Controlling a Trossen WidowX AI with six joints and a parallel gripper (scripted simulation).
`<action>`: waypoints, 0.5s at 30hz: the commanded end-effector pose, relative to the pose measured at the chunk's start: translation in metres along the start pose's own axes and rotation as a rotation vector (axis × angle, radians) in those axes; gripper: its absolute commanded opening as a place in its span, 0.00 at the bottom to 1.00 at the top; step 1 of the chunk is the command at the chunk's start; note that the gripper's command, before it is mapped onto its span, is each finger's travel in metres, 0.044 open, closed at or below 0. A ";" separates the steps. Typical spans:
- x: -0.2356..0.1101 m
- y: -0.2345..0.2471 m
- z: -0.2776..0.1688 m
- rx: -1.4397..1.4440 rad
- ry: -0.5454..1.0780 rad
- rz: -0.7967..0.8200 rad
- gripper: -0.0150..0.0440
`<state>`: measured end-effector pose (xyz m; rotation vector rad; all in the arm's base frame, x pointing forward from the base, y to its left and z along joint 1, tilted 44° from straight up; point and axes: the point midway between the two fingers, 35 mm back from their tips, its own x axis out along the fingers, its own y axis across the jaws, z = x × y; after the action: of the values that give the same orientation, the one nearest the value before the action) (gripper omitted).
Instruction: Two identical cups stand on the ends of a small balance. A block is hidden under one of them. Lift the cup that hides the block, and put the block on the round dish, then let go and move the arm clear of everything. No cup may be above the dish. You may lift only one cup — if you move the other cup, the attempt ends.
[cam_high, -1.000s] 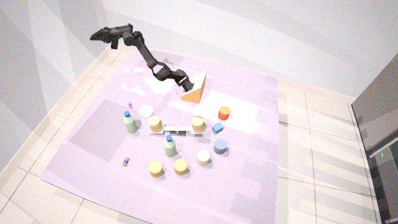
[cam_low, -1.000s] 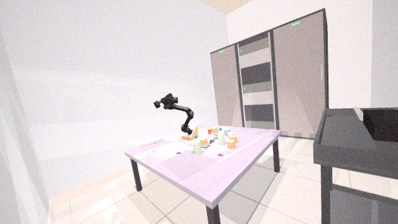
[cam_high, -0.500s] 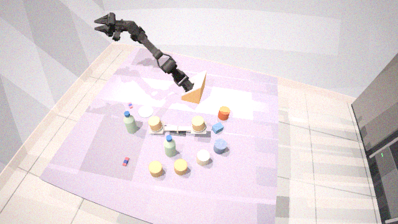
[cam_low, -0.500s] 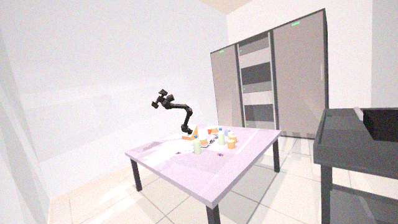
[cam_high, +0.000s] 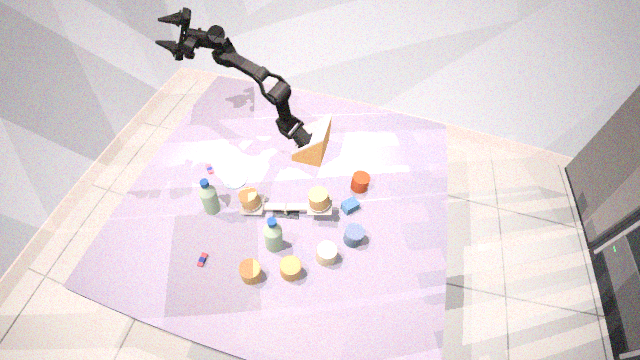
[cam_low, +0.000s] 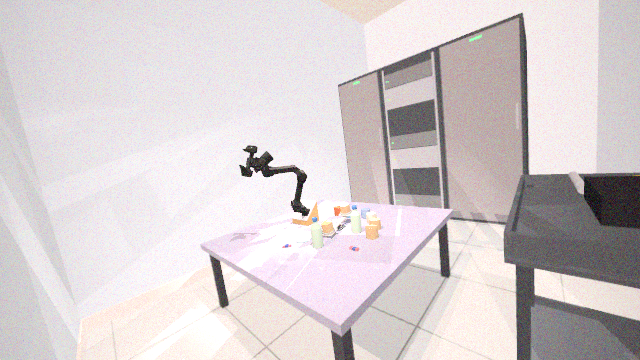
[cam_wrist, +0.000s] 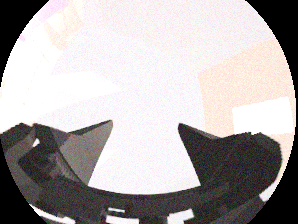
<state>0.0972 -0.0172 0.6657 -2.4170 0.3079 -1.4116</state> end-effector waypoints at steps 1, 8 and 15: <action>-0.003 0.010 -0.015 0.139 0.038 -0.006 1.00; -0.006 0.029 -0.033 0.374 0.087 -0.010 1.00; -0.007 0.054 -0.045 0.610 0.127 0.003 1.00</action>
<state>0.0588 -0.0582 0.6632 -1.9428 -0.0352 -1.4175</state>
